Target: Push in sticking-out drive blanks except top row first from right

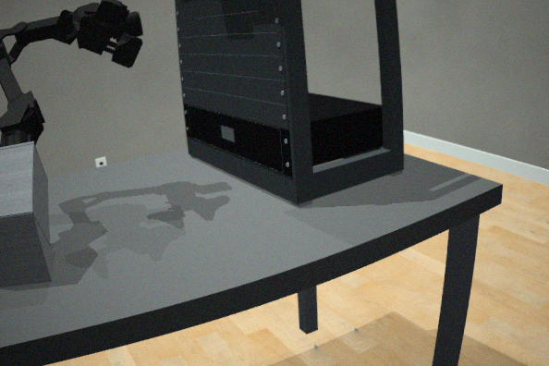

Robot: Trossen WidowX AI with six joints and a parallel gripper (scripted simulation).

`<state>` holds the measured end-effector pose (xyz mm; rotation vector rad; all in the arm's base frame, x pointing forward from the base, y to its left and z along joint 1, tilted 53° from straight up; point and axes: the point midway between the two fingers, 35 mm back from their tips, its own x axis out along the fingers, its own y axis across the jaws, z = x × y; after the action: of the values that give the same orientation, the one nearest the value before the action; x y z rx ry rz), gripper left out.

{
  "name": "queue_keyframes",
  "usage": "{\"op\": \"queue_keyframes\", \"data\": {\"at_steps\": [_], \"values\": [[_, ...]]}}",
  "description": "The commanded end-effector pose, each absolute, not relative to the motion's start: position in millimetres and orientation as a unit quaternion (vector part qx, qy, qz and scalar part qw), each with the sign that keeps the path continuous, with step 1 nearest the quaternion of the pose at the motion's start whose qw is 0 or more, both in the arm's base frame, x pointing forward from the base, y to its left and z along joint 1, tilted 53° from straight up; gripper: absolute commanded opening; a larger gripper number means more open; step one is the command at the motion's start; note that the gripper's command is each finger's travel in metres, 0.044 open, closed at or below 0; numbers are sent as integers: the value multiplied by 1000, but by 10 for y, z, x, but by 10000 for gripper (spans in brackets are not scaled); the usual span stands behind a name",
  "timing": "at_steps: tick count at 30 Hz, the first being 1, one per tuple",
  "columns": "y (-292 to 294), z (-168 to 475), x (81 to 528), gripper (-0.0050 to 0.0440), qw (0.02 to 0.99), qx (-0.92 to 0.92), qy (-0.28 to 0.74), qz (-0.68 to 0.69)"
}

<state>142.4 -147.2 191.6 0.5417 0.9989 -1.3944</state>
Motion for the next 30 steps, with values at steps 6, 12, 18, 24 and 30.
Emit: {"op": "queue_keyframes", "data": {"at_steps": [6, 12, 18, 24, 30], "values": [[-1477, 1939, 1429, 400, 624, 238, 431, -607], [-1477, 1939, 1429, 400, 624, 238, 431, -607], [-1477, 1939, 1429, 440, 624, 238, 431, -607], [-1477, 1939, 1429, 440, 624, 238, 431, -607], [-1477, 1939, 1429, 440, 624, 238, 431, -607]]}}
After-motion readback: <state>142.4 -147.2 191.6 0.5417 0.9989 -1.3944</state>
